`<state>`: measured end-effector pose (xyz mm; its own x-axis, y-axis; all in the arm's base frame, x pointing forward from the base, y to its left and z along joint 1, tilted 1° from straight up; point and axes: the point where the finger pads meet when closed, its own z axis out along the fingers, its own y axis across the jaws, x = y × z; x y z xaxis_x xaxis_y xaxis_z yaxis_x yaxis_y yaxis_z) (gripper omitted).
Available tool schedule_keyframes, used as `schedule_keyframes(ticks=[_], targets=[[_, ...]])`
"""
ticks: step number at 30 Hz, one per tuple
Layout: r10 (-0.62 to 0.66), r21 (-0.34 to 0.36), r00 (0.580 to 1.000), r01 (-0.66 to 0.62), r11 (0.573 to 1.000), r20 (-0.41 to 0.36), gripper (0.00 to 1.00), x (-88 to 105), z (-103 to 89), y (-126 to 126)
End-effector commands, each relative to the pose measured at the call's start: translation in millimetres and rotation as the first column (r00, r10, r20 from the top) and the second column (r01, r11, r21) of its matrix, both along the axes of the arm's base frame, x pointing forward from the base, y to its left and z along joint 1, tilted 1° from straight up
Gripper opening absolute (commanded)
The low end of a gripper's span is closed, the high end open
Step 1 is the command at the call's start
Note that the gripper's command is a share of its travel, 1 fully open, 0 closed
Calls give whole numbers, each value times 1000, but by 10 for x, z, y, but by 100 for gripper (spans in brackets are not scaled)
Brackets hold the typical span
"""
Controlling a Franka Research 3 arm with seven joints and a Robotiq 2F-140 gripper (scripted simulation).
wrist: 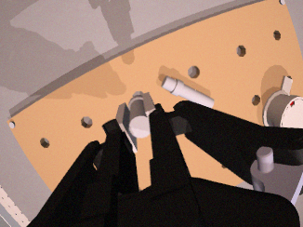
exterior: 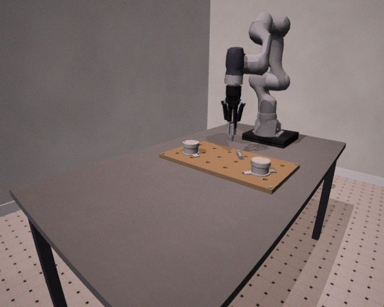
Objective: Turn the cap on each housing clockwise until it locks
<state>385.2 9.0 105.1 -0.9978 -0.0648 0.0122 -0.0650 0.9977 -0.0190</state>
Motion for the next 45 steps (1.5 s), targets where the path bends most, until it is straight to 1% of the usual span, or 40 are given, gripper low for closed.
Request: schedule_keyframes(ticks=[1,13,15,27,45], targets=[[11,0,1000,-11,1000,17,10,56,-34,-5],[11,0,1000,-11,1000,17,10,58,-243,-9],[11,0,1000,-11,1000,17,10,58,-243,-9],[11,0,1000,-11,1000,17,10,60,-412,-12],[11,0,1000,-11,1000,17,10,61,-540,-15]])
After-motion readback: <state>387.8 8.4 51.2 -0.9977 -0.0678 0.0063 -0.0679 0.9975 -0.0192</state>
